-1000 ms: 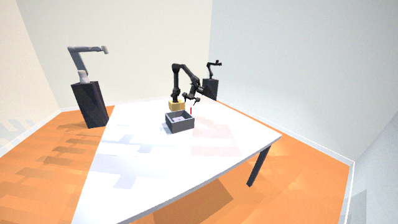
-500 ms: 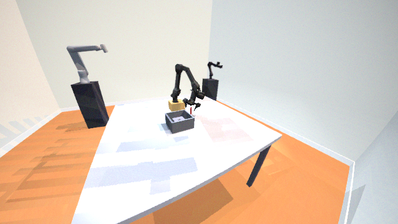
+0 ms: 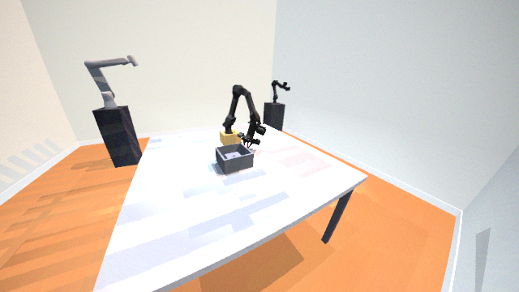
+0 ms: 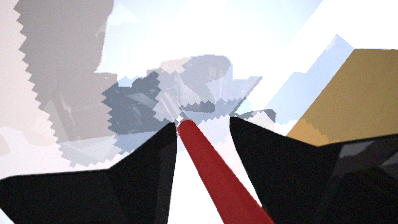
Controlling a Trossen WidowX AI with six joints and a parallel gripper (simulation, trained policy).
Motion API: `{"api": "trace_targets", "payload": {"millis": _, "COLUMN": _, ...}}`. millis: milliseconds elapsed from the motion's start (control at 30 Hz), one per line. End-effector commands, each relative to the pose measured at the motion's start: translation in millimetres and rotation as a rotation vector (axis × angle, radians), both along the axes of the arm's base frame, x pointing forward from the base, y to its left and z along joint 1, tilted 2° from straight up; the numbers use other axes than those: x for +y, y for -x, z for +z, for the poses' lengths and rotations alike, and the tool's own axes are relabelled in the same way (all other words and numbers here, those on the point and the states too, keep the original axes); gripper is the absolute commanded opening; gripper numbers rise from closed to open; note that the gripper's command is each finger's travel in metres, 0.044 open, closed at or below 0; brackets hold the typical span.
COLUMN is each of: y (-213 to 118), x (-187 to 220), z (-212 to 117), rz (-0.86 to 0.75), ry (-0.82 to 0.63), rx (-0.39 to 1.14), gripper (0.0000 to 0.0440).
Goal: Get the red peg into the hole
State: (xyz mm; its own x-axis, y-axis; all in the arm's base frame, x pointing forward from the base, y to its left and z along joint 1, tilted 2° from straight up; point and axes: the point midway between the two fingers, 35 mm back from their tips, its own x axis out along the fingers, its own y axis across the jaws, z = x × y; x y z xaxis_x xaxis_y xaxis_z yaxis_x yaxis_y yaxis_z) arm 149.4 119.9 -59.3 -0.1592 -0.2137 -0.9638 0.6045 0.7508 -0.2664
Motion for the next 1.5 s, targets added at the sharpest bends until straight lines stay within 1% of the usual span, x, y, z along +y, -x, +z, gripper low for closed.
{"api": "trace_targets", "payload": {"millis": 0, "y": 4, "x": -4, "z": -5, "rz": -0.003, "ry": 0.024, "rx": 0.021, "gripper": 0.0062}}
{"api": "trace_targets", "payload": {"millis": 100, "y": 7, "x": -7, "z": -6, "rz": -0.001, "ry": 0.048, "rx": 0.046, "gripper": 0.0000}}
{"api": "trace_targets", "payload": {"millis": 367, "y": -10, "x": -2, "z": 15, "rz": 0.021, "ry": 0.067, "rx": 0.000, "gripper": 0.0000}}
{"api": "trace_targets", "payload": {"millis": 900, "y": -41, "x": -5, "z": 74, "rz": 0.024, "ry": 0.104, "rx": -0.068, "gripper": 0.0000}}
{"api": "trace_targets", "payload": {"millis": 1267, "y": -73, "x": -17, "z": 111, "rz": -0.053, "ry": 0.125, "rx": -0.135, "gripper": 0.0000}}
{"api": "trace_targets", "payload": {"millis": 1467, "y": -93, "x": -32, "z": 123, "rz": -0.119, "ry": 0.135, "rx": -0.172, "gripper": 0.0000}}
